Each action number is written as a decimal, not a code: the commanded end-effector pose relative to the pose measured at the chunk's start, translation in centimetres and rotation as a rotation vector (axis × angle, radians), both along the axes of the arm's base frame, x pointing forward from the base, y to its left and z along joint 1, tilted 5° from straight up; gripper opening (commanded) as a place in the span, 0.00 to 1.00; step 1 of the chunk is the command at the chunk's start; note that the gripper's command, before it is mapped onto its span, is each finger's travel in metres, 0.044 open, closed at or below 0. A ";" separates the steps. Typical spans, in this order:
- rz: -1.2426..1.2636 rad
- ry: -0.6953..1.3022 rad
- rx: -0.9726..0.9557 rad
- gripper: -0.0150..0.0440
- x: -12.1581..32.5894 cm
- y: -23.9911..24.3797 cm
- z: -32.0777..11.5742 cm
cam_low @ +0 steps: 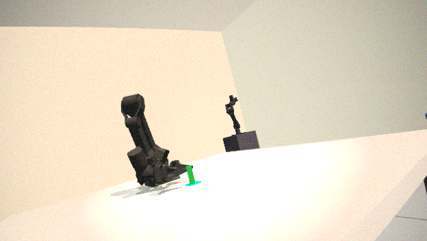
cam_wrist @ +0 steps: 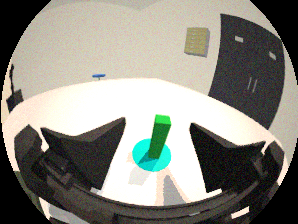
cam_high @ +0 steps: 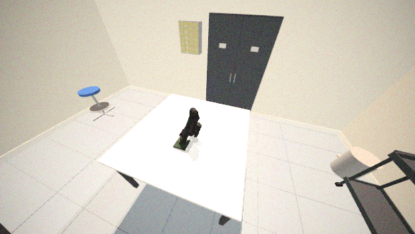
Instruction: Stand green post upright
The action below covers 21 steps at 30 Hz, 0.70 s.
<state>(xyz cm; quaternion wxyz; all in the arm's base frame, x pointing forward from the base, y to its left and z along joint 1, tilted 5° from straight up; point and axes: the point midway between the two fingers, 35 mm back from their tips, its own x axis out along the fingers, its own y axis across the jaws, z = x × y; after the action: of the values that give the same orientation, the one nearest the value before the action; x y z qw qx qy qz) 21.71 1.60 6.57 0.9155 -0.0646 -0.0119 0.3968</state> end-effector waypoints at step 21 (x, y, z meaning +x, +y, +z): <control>-0.008 0.018 0.019 0.93 0.9 -1.3 4.2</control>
<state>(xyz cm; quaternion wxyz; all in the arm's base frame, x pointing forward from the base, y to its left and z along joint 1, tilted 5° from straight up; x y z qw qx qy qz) 22.65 0.38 9.81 0.9185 -0.0521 -0.0051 0.3919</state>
